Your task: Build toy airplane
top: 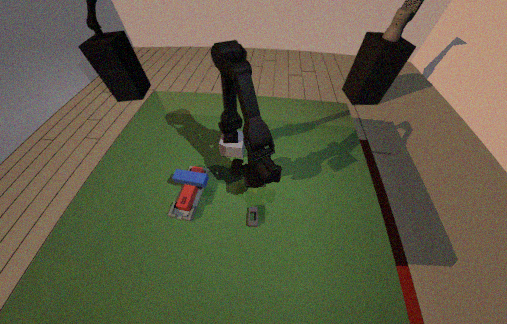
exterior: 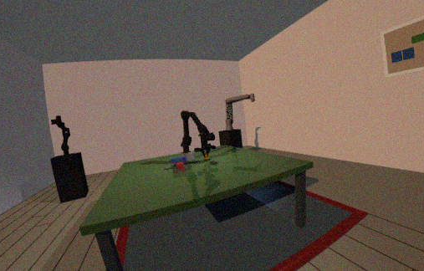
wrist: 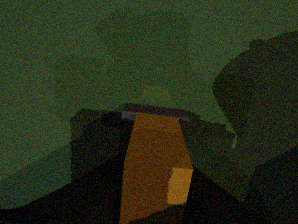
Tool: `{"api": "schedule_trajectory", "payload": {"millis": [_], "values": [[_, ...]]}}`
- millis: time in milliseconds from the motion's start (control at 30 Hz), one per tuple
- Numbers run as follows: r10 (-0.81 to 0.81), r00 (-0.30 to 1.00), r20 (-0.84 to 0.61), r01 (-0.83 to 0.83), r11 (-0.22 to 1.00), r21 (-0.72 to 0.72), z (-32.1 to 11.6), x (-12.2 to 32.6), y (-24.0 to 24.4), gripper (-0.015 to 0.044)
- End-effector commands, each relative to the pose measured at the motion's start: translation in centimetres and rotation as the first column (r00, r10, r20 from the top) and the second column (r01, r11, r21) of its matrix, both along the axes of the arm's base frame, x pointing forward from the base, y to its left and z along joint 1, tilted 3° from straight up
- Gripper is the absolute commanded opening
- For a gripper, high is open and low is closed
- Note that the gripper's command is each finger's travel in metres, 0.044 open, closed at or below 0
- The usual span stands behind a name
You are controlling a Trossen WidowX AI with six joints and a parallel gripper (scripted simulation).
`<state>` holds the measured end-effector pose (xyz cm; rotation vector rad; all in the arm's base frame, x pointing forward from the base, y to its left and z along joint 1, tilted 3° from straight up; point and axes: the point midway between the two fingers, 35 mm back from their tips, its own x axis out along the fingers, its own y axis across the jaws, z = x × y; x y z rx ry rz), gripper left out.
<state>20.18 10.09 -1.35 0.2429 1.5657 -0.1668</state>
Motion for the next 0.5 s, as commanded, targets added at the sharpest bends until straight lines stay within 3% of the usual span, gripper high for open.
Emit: {"api": "schedule_trajectory", "payload": {"millis": [0,467], "values": [[-0.004,1.000,-0.002,0.004,1.000,0.002,0.0,0.0,0.0,0.0000],[-0.009,1.000,-0.006,0.009,1.000,-0.003,3.1,0.6,0.1,0.0000]]}}
